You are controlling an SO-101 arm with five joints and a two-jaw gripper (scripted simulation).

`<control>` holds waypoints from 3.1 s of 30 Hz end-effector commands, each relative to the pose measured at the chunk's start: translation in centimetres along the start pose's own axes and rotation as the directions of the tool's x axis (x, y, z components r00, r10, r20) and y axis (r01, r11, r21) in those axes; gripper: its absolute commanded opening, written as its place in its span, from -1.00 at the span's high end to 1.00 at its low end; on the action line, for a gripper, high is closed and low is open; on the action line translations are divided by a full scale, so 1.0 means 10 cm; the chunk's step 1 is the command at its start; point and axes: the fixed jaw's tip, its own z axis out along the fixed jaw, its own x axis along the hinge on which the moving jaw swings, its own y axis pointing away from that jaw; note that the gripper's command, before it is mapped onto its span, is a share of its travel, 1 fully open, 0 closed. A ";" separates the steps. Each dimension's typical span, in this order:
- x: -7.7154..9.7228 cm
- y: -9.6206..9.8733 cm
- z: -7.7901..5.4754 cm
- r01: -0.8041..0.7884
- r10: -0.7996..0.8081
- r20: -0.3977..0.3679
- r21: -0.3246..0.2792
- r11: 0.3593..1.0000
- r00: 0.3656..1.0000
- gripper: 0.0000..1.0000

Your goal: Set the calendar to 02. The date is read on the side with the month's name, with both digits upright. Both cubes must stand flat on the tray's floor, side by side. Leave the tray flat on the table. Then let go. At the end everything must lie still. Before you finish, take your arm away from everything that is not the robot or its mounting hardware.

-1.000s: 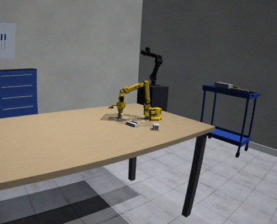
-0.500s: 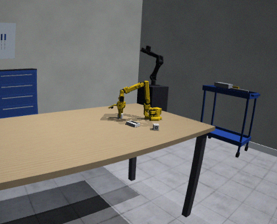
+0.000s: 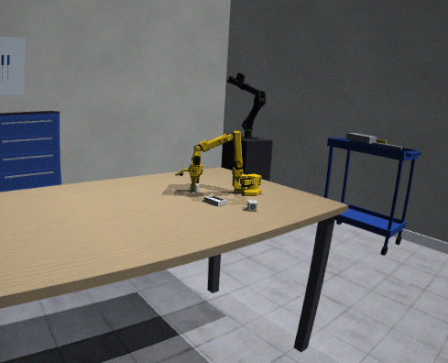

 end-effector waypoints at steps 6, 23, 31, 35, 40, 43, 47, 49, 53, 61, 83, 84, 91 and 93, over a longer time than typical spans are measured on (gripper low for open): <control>-0.02 0.03 -0.03 0.001 -0.001 0.023 -0.008 1.000 1.000 0.29; -0.04 0.04 -0.44 0.001 -0.001 0.023 -0.008 1.000 1.000 0.29; -0.02 0.03 -0.62 0.001 -0.001 0.023 -0.008 1.000 1.000 0.29; -0.01 0.03 -0.63 0.001 -0.001 0.023 -0.008 1.000 1.000 0.29; -0.01 0.03 -0.63 0.001 -0.001 0.023 -0.008 1.000 1.000 0.29; -0.01 0.03 -0.63 0.001 -0.001 0.023 -0.008 1.000 1.000 0.29; -0.01 0.03 -0.63 0.001 -0.001 0.023 -0.008 1.000 1.000 0.29; -0.01 0.03 -0.63 0.001 -0.001 0.023 -0.008 1.000 1.000 0.29; -0.01 0.03 -0.63 0.001 -0.001 0.023 -0.008 1.000 1.000 0.29; -0.03 0.04 -0.70 0.001 0.000 0.064 -0.021 1.000 0.998 0.29; -0.03 0.03 -1.50 0.037 0.037 0.475 -0.146 0.989 0.879 0.30; -0.03 0.03 -1.51 0.038 0.037 0.477 -0.146 0.989 0.878 0.30; -0.03 0.03 -1.51 0.039 0.036 0.479 -0.146 0.988 0.877 0.30; -0.03 0.03 -1.51 0.042 0.033 0.479 -0.145 0.989 0.877 0.30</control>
